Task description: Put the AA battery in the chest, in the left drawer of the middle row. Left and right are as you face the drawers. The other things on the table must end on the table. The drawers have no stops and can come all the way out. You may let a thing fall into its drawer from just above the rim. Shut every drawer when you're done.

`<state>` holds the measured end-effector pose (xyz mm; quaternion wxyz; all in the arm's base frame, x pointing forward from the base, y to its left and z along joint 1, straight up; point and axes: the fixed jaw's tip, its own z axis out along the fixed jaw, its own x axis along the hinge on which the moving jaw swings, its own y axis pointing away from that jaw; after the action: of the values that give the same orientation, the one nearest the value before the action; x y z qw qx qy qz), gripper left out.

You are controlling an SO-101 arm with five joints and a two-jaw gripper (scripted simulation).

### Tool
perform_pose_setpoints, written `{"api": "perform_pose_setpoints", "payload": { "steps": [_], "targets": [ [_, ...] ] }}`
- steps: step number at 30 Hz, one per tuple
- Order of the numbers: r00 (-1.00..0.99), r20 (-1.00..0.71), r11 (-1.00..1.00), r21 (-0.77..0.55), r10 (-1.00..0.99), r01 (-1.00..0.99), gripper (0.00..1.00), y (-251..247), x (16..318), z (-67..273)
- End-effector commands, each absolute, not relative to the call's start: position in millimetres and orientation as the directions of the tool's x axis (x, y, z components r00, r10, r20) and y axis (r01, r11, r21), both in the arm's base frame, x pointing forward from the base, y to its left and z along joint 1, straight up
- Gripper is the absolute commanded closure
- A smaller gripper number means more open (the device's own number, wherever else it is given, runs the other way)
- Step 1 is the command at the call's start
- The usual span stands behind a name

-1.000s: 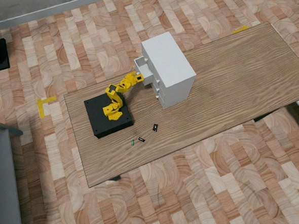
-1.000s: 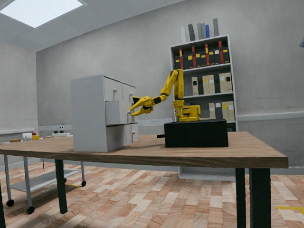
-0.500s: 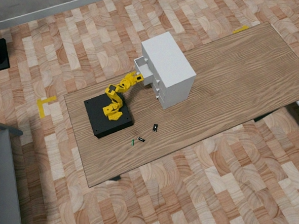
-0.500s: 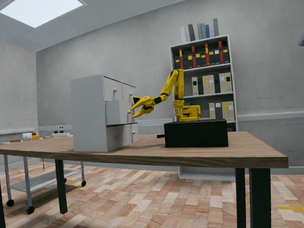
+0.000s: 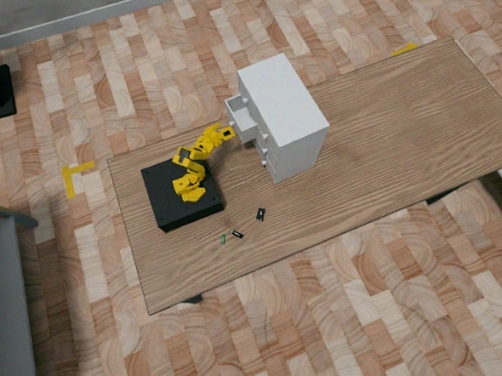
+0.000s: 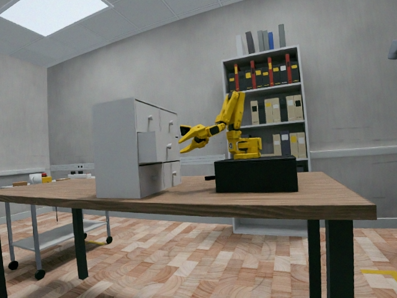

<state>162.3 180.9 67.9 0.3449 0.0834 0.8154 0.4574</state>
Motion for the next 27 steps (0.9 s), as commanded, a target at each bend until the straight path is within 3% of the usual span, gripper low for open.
{"api": "perform_pose_setpoints", "payload": {
  "steps": [1, 16, 27],
  "targets": [
    [-0.760, -0.484, 0.559, 0.806, 0.434, -0.195, 0.79, 180.0, 152.5, 68.7],
    [-0.771, -0.486, 0.553, 0.806, 0.411, -0.213, 0.79, 178.4, 142.2, 67.6],
    [-0.763, -0.608, 0.703, 0.641, 0.219, -0.309, 0.79, 174.5, 139.2, 55.4]
  ]
}}
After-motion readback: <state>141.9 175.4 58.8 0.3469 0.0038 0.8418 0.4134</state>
